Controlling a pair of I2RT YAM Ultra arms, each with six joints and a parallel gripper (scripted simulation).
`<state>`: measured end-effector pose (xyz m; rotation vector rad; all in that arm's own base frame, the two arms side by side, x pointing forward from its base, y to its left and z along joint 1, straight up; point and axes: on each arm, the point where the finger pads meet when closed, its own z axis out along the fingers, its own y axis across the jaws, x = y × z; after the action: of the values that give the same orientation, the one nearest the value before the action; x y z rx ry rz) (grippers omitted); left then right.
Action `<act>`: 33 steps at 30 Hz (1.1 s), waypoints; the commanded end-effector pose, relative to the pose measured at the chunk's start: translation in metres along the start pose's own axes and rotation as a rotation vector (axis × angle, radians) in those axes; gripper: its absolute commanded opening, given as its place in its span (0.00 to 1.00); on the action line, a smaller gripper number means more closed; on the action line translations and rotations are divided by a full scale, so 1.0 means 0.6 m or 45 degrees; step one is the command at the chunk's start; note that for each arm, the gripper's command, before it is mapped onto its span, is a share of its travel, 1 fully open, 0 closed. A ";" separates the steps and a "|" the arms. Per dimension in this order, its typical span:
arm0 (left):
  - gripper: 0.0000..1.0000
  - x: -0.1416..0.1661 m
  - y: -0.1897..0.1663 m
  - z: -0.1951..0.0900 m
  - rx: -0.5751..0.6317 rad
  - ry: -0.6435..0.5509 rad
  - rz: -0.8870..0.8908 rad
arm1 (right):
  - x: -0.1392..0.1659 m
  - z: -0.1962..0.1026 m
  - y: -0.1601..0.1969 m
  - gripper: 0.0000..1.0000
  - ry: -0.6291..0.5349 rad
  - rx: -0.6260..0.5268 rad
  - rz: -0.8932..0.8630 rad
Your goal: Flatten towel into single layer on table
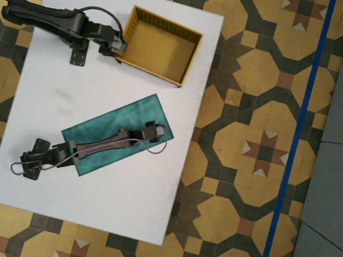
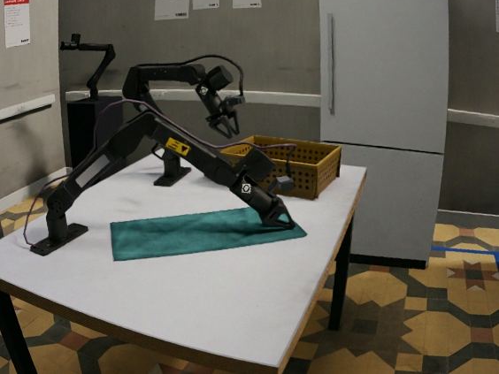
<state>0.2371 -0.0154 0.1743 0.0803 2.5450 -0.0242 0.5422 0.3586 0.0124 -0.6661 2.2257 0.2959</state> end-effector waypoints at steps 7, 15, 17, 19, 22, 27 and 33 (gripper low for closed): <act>0.64 -0.027 0.001 -0.016 0.003 -0.062 0.002 | -0.033 -0.005 -0.061 0.15 -0.061 0.053 0.037; 0.64 -0.027 0.001 -0.016 0.003 -0.062 0.002 | -0.017 0.003 -0.037 0.15 -0.037 0.029 0.021; 0.64 -0.027 0.001 -0.016 0.003 -0.062 0.002 | -0.017 0.003 -0.037 0.15 -0.037 0.029 0.021; 0.64 -0.027 0.001 -0.016 0.003 -0.062 0.002 | -0.066 -0.039 -0.050 0.15 -0.074 0.041 0.030; 0.64 -0.027 0.001 -0.016 0.003 -0.062 0.002 | -0.070 -0.035 -0.100 0.15 -0.101 0.084 0.066; 0.64 -0.027 0.001 -0.016 0.003 -0.062 0.002 | -0.036 -0.002 -0.101 0.15 -0.088 0.087 0.066; 0.64 -0.027 0.001 -0.016 0.003 -0.062 0.002 | -0.017 0.009 -0.078 0.15 -0.060 0.065 0.051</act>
<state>0.2371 -0.0154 0.1743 0.0803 2.5450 -0.0242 0.5790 0.3157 0.0119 -0.5592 2.2016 0.2663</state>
